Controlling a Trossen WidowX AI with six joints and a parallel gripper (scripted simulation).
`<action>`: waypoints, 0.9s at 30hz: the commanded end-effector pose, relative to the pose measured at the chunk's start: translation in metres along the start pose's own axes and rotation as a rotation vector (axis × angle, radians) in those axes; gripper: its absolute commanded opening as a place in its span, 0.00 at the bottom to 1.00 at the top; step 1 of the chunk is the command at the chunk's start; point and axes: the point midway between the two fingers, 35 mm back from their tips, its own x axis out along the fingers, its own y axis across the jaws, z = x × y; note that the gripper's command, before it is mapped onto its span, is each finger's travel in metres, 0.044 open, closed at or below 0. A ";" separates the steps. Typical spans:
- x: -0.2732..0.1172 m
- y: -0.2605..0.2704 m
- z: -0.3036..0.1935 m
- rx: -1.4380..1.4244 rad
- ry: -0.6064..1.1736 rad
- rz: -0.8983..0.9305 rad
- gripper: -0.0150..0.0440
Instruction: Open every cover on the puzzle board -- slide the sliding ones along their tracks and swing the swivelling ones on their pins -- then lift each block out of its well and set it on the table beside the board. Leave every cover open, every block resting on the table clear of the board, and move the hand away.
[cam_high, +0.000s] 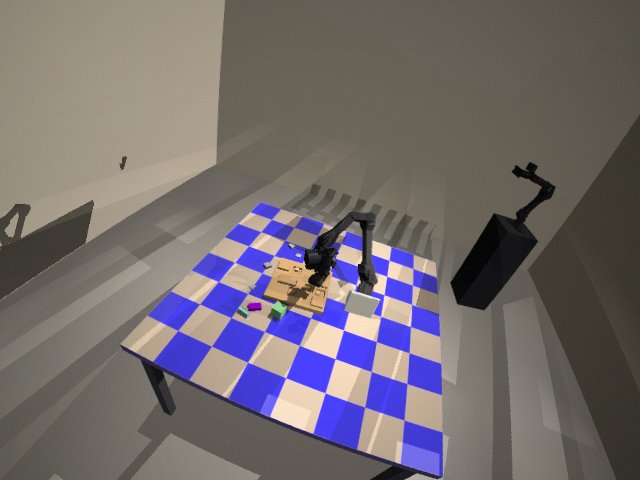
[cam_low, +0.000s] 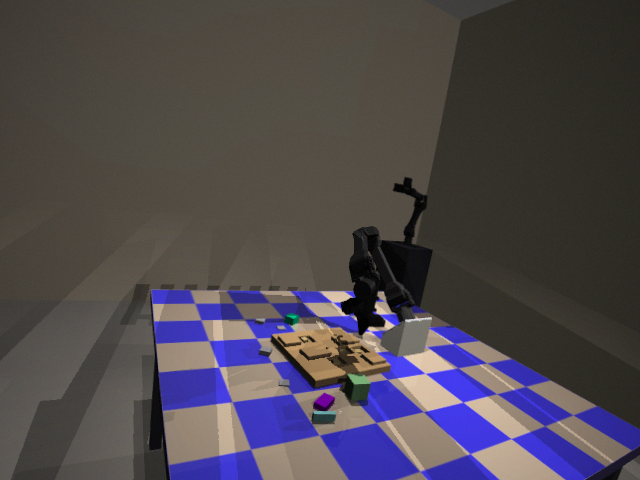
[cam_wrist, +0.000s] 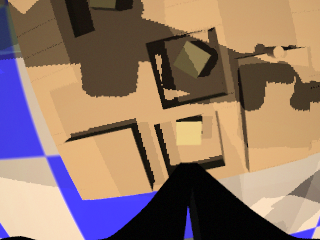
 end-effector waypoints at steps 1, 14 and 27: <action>-0.001 -0.004 -0.006 -0.041 -0.007 0.009 0.25; 0.043 -0.006 -0.006 -0.041 -0.008 0.009 0.25; 0.055 -0.006 -0.006 -0.041 -0.008 0.007 0.25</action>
